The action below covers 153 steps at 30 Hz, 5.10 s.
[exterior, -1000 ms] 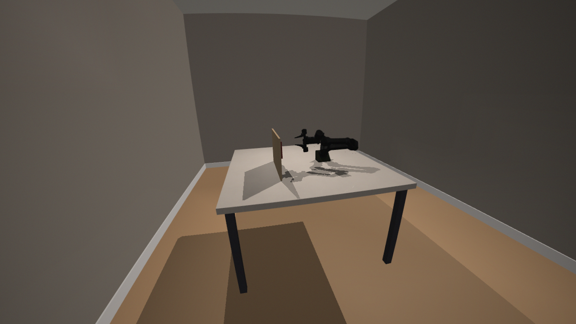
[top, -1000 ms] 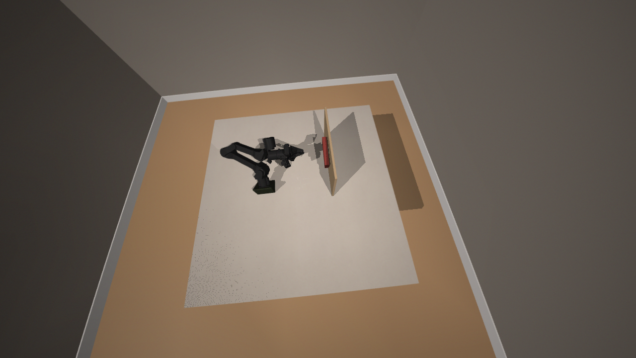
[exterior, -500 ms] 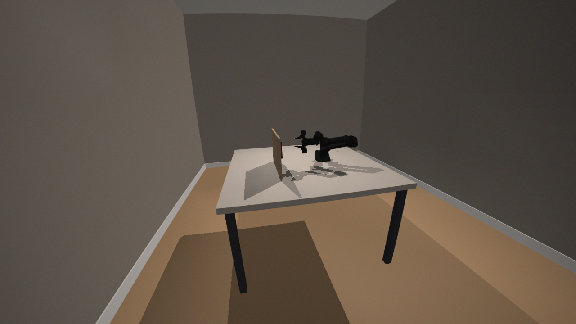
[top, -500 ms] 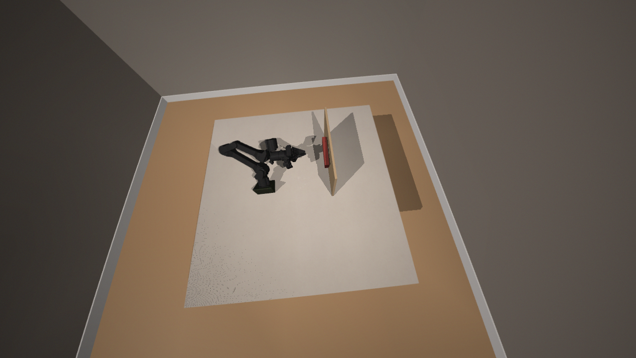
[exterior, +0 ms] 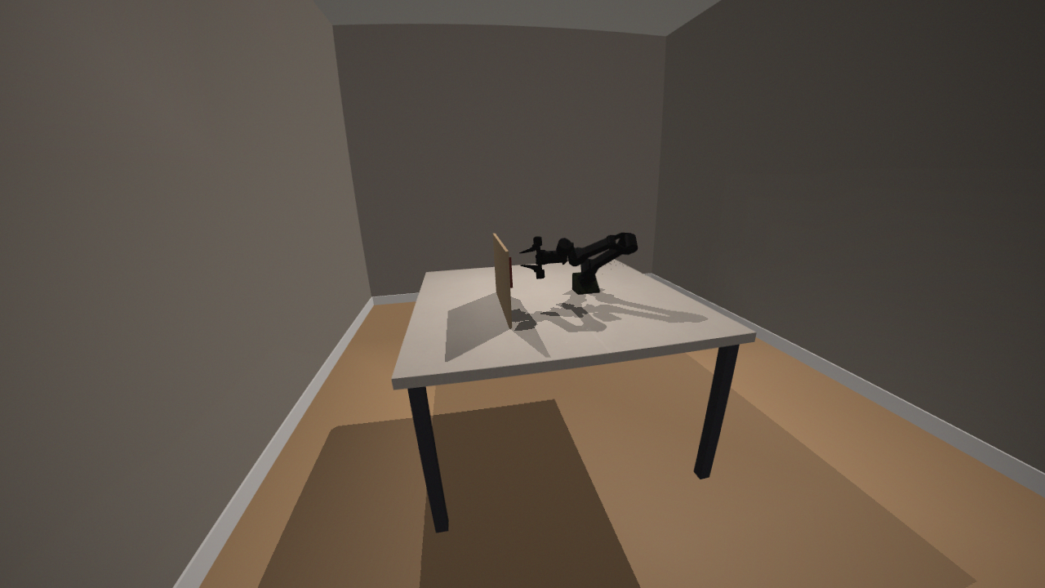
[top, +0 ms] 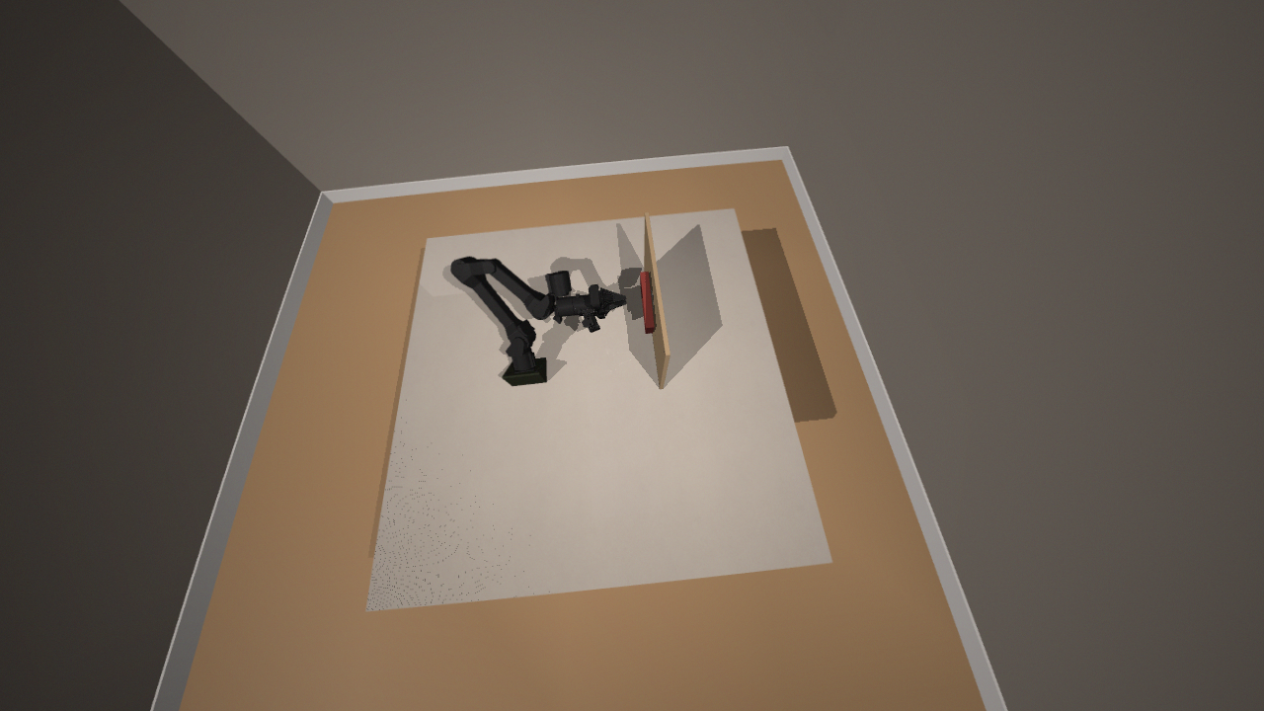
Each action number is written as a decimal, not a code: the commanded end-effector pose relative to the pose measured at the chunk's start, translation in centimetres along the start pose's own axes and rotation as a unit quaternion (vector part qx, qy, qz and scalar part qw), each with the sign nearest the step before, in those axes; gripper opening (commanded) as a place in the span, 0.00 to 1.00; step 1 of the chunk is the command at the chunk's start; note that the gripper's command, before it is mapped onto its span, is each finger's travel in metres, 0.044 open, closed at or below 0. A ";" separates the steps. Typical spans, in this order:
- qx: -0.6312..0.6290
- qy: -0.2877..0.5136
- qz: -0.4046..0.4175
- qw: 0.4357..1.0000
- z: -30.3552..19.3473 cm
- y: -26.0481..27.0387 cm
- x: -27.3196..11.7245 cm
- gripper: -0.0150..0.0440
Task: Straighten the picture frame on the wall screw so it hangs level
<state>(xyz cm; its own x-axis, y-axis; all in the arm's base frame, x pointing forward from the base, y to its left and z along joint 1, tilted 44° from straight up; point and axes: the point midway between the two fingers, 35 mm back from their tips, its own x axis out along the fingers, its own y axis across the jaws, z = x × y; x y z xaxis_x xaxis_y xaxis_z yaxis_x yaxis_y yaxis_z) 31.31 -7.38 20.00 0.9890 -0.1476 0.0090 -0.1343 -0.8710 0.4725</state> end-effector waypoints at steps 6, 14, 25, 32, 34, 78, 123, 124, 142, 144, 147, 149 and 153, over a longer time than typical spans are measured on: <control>0.003 -0.003 -0.001 1.000 0.6 -0.4 2.3 0.69; 0.003 -0.003 -0.001 1.000 0.6 -0.4 2.3 0.69; 0.003 -0.003 -0.001 1.000 0.5 -0.4 3.5 0.69; 0.003 -0.002 0.000 1.000 0.5 -0.4 4.6 0.69; 0.003 -0.002 0.000 1.000 0.5 -0.4 4.9 0.69; 0.003 -0.002 0.000 1.000 0.6 -0.4 6.3 0.69; 0.003 -0.002 0.000 1.000 0.6 0.1 6.3 0.25; 0.003 -0.002 0.000 1.000 0.6 0.1 6.3 0.25; 0.003 -0.002 0.000 1.000 0.6 0.5 6.3 0.25; 0.003 -0.002 0.000 1.000 0.6 0.5 6.3 0.25; 0.003 -0.002 0.000 1.000 0.6 0.5 6.3 0.25; 0.003 -0.002 0.000 1.000 0.6 0.6 6.3 0.25; 0.003 -0.002 0.000 1.000 0.6 0.6 6.3 0.25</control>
<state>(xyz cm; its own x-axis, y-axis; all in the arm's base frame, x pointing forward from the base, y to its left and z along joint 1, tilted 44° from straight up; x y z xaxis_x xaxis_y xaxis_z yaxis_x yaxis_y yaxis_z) 37.46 -8.76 19.20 0.9904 -0.1378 -0.0122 -0.1160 -0.8757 0.4688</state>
